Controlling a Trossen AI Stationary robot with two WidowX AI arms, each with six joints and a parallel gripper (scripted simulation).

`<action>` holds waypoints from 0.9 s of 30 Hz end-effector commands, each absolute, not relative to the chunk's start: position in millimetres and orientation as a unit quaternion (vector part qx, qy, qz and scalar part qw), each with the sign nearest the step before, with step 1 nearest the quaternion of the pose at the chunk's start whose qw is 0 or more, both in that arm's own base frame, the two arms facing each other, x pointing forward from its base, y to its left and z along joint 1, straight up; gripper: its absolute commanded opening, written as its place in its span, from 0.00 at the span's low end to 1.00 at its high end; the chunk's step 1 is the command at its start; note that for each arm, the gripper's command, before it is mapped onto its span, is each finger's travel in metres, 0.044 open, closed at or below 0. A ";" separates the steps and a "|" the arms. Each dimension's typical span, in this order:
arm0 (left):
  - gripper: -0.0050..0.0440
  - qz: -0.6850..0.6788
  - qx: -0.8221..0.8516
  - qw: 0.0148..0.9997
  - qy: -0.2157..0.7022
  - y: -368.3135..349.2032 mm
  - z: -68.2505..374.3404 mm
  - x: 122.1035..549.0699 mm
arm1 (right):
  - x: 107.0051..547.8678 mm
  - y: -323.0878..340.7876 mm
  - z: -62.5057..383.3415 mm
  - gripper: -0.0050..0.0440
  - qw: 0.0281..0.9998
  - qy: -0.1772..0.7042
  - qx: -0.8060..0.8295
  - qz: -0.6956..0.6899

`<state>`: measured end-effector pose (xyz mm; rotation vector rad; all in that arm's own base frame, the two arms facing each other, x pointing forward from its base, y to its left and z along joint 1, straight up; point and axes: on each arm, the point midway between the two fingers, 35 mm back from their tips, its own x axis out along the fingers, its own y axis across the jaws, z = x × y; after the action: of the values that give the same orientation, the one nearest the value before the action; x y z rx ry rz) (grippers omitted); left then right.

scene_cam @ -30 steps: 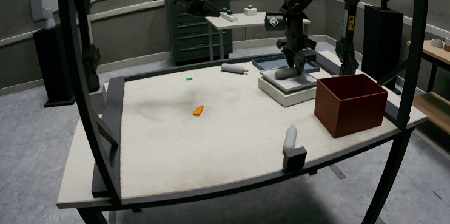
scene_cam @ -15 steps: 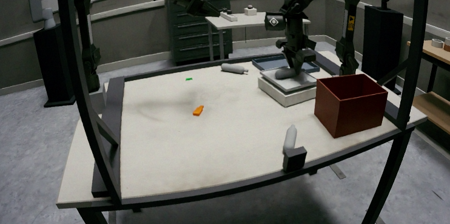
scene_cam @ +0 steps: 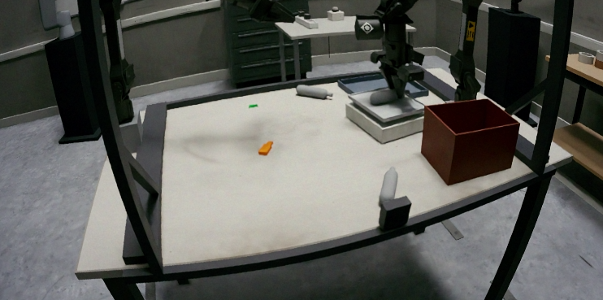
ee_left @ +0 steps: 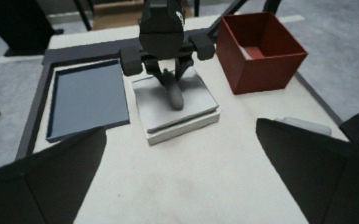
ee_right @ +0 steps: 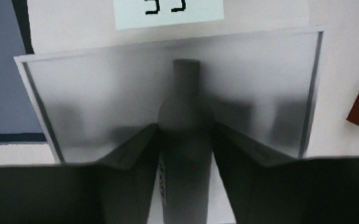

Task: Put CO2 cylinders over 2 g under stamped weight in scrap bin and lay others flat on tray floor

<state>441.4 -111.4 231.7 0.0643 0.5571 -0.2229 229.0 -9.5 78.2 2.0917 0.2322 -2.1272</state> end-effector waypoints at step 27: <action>1.00 0.037 -0.010 0.966 0.257 33.5 202.7 537.5 | 258.5 -178.5 117.9 0.00 0.099 0.065 0.720 -0.684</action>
<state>518.2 10.5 194.7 -0.0110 0.5566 0.0374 254.4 -138.0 116.7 2.1209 0.2033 -2.0522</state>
